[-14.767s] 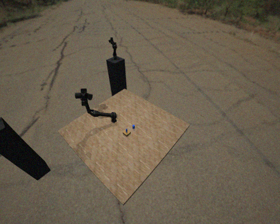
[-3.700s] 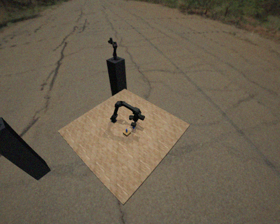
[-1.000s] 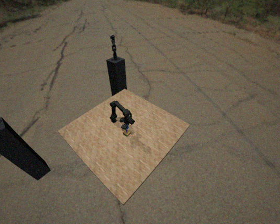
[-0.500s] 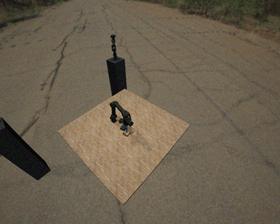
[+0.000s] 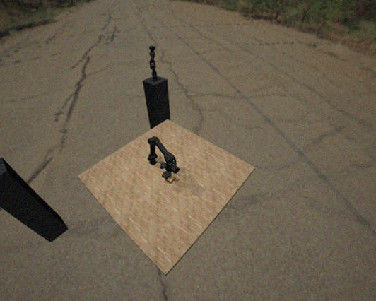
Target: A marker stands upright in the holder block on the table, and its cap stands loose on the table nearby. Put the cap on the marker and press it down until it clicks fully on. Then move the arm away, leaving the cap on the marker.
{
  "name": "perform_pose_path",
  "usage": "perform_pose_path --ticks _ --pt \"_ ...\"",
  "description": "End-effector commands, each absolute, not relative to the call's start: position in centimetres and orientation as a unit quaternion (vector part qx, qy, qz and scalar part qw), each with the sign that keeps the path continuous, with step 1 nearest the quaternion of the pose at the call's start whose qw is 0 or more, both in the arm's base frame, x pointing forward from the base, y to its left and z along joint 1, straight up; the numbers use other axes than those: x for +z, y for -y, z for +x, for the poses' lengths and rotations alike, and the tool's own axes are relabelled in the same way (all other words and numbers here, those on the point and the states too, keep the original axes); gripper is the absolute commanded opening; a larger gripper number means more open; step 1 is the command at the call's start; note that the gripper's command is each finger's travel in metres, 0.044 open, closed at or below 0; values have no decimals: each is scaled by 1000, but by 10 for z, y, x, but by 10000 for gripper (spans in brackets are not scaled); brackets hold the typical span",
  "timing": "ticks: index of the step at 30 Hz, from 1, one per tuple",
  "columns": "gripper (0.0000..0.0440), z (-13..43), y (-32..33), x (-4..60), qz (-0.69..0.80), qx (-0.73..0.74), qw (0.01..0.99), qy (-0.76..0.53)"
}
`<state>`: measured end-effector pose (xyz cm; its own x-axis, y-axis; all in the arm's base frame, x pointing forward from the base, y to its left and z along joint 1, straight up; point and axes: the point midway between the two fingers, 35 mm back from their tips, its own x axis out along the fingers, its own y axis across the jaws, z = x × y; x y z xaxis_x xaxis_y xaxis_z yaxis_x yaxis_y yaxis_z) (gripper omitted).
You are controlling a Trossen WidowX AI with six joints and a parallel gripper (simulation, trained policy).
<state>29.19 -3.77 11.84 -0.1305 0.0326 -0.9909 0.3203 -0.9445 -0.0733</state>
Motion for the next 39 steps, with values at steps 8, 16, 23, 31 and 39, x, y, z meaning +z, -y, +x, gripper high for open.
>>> perform_pose_path --ticks 8,16,23,31,39 --pt "1 289 38 96 645 -740 106 -155" --pt "38 286 41 88 639 -742 117 -162" --pt "46 286 43 84 639 -741 126 -165" --pt "55 286 44 83 638 -740 129 -166" --pt "64 286 44 82 638 -740 131 -167"
